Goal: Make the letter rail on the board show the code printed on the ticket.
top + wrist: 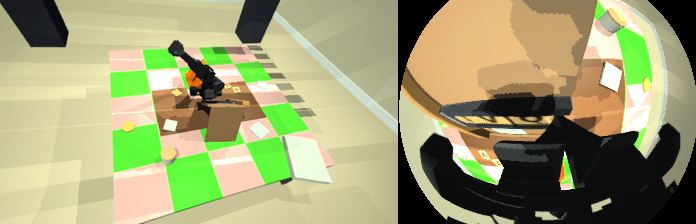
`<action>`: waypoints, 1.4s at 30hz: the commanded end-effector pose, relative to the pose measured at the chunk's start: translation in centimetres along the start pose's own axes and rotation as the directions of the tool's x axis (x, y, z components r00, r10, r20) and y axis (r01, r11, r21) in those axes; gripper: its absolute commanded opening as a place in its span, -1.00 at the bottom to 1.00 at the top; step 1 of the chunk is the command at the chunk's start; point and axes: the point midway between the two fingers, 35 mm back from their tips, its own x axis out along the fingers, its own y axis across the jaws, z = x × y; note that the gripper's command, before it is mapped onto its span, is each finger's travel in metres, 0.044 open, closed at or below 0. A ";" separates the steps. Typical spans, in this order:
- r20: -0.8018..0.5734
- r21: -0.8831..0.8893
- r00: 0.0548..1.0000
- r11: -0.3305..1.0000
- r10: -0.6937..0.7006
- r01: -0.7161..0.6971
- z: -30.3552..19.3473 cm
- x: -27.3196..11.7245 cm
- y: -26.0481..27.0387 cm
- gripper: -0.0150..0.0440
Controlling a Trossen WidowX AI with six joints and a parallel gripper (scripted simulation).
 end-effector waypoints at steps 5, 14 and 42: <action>-0.002 0.003 1.000 1.000 -0.001 0.001 0.0 0.1 0.4 -0.49; -0.002 0.003 1.000 1.000 -0.001 0.001 0.0 0.1 0.7 -0.49; -0.003 0.002 1.000 1.000 -0.001 0.001 -1.1 -1.3 0.7 -0.49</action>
